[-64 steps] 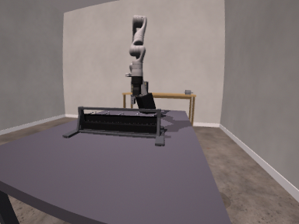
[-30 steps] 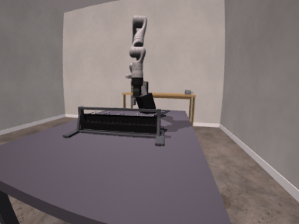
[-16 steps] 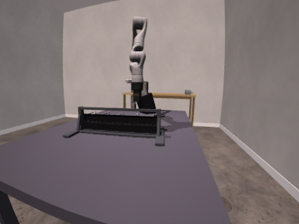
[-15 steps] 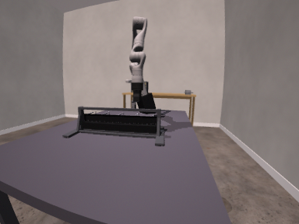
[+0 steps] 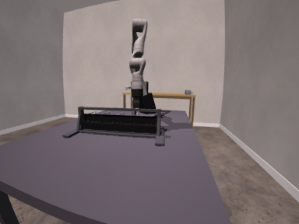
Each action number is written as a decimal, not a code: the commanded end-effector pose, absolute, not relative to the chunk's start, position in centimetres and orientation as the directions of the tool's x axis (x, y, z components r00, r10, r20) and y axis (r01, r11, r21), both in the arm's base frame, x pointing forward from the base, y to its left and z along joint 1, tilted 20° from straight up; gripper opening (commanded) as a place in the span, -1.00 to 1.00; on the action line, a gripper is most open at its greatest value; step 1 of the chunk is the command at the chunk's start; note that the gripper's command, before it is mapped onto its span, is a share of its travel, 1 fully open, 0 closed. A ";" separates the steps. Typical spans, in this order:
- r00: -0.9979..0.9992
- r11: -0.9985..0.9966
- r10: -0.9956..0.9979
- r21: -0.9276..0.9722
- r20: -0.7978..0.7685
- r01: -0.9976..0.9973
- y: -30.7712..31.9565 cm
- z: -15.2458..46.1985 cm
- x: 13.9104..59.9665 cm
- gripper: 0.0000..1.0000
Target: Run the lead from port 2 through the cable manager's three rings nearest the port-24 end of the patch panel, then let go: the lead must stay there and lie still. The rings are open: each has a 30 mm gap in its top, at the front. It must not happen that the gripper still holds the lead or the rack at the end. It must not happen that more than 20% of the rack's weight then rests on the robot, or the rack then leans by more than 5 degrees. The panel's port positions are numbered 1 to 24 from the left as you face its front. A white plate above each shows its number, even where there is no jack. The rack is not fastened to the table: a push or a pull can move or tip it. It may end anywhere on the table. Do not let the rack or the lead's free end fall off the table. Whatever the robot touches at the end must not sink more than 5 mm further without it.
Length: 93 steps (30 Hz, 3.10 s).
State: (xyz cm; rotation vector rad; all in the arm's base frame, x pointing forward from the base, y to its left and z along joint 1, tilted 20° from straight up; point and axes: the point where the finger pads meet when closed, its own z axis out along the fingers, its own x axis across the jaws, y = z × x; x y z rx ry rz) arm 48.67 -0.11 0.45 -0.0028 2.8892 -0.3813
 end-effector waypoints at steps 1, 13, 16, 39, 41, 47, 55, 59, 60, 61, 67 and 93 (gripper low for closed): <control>-0.976 0.965 -0.026 -0.260 -0.218 0.032 -0.6 -0.2 48.6 0.34; -0.976 0.965 -0.026 -0.260 -0.218 0.032 -0.9 -1.5 48.9 0.34; -0.976 0.965 -0.026 -0.260 -0.218 0.032 -0.9 -1.5 48.9 0.34; -0.976 0.965 -0.026 -0.260 -0.218 0.032 -1.0 -1.5 48.9 0.34; -0.976 0.965 -0.026 -0.260 -0.218 0.032 -1.0 -1.5 48.9 0.34; -0.976 0.965 -0.026 -0.260 -0.218 0.032 -1.0 -1.5 48.9 0.34; -0.976 0.965 -0.026 -0.260 -0.218 0.032 -1.0 -1.5 48.9 0.34; -0.976 0.965 -0.026 -0.260 -0.218 0.032 -0.9 -1.5 49.0 0.34; -0.976 0.965 -0.026 -0.260 -0.218 0.032 -0.9 -1.5 49.0 0.34; -0.976 0.965 -0.026 -0.260 -0.218 0.032 -0.9 -1.5 49.0 0.34; -0.976 0.965 -0.026 -0.260 -0.218 0.032 -0.9 -1.5 49.0 0.34; -0.976 0.965 -0.026 -0.260 -0.218 0.032 -0.9 -1.5 49.0 0.34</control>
